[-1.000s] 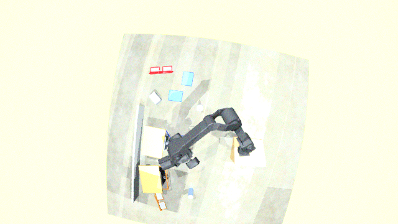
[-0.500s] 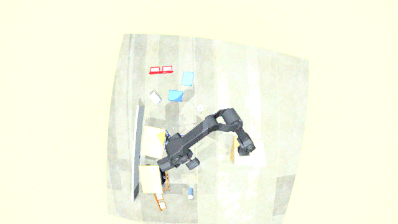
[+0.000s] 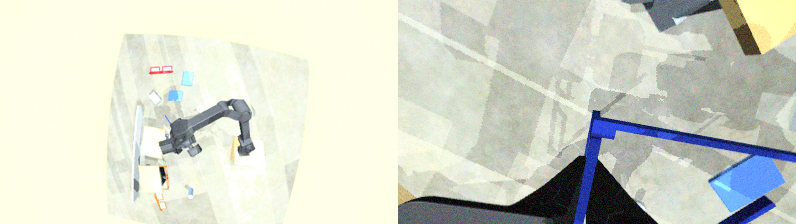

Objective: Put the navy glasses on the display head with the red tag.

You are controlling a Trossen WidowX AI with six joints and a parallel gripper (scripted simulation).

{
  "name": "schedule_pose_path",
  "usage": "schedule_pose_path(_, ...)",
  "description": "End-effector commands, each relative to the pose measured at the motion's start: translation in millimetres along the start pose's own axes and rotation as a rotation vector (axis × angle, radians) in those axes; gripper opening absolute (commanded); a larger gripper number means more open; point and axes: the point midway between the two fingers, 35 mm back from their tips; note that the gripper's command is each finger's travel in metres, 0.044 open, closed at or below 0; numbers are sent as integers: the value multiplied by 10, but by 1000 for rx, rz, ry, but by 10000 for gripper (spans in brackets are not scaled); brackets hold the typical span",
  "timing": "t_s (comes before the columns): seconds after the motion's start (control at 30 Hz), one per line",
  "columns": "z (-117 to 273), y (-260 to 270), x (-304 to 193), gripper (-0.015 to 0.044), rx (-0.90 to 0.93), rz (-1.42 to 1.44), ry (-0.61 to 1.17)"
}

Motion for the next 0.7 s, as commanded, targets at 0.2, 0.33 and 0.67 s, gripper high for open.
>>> schedule_pose_path(0.2, -9, -312, -504, 0, -6, 8, 8)
schedule_pose_path(0.33, -12, -414, -723, 0, -9, 8, 12)
schedule_pose_path(0.67, -59, -490, -913, 0, -11, 7, 16)
Point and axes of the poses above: the point midway between the two fingers, 35 mm back from their tips, its own z axis back along the fingers, its own y axis across the jaws, x = y × z
